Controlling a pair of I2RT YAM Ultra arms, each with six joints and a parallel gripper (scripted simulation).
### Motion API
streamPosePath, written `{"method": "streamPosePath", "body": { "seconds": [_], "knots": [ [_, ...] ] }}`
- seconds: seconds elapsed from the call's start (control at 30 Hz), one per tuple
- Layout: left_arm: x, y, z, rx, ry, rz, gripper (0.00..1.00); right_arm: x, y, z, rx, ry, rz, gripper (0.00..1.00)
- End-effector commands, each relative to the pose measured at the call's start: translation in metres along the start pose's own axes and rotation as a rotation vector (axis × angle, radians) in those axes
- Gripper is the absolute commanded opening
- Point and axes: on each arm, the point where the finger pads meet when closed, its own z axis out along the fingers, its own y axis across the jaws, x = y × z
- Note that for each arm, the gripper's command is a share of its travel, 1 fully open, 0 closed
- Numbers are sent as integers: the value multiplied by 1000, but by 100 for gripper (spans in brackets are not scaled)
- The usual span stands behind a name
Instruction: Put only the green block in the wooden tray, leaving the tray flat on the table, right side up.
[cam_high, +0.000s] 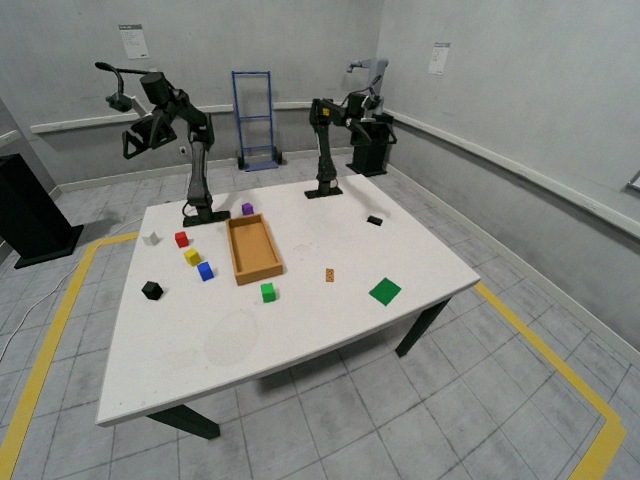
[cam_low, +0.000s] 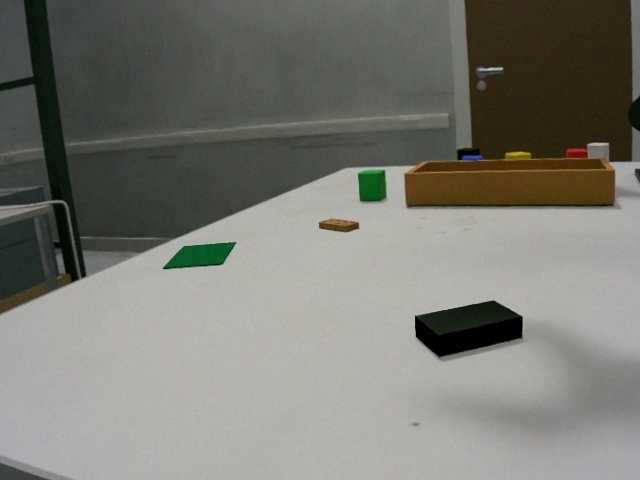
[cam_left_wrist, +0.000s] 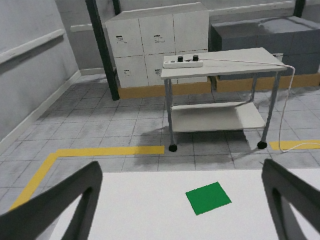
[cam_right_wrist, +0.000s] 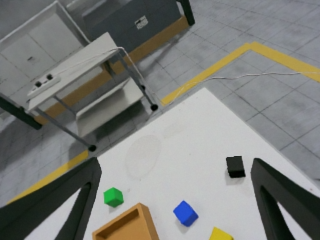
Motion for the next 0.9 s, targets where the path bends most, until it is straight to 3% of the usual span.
{"method": "streamPosePath", "body": {
  "seconds": [0.0, 0.57, 0.7, 0.87],
  "knots": [
    [-8, 0, -2, 1, -20, -1, 100, -3, 1, 0, -2, -8, 0, 100],
    [-8, 0, -2, 1, -20, -1, 100, -3, 1, 0, -2, -8, 0, 100],
    [-8, 0, -2, 1, -20, -1, 100, 21, -9, -2, 24, 75, -40, 100],
    [-8, 0, -2, 1, -20, -1, 100, 90, -50, -17, 150, 281, -150, 100]
  ]
}}
